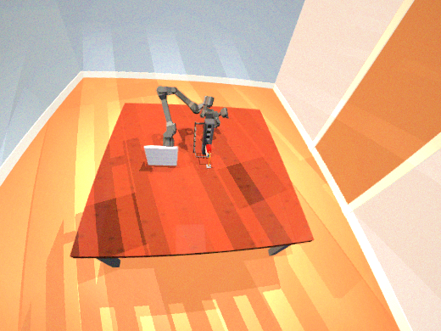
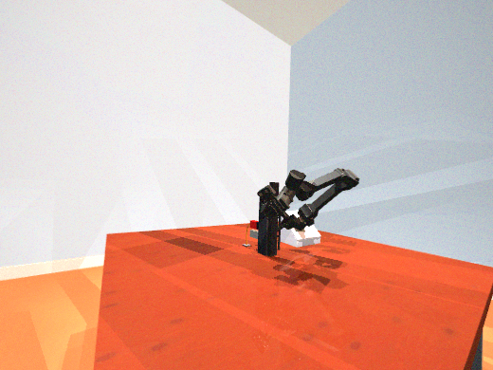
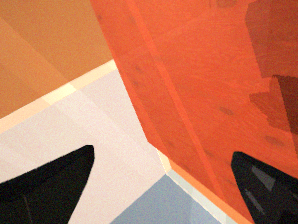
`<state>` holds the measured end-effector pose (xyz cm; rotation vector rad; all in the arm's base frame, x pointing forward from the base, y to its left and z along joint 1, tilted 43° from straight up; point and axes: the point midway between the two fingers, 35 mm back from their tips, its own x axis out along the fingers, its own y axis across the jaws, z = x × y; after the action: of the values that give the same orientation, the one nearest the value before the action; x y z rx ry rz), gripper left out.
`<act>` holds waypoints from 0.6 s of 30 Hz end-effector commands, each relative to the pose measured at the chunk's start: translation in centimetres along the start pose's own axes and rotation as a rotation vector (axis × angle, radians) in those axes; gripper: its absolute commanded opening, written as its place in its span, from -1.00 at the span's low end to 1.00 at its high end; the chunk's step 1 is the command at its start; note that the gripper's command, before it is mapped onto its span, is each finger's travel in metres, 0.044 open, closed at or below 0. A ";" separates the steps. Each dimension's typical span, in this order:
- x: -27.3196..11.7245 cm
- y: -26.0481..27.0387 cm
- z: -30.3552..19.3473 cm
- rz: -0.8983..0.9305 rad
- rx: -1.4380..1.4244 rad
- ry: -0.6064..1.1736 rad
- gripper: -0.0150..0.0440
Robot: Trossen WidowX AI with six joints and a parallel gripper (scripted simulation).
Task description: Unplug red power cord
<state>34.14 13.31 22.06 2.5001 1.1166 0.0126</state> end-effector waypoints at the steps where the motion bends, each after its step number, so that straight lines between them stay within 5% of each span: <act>1: 0.0 0.1 0.0 0.002 -0.004 -0.001 0.78; 9: -0.3 4.8 0.5 0.116 -0.292 -0.098 0.06; 18: -3.2 12.8 1.7 0.269 -0.636 -0.324 0.05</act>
<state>40.07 5.68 24.51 2.0676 0.6461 0.0612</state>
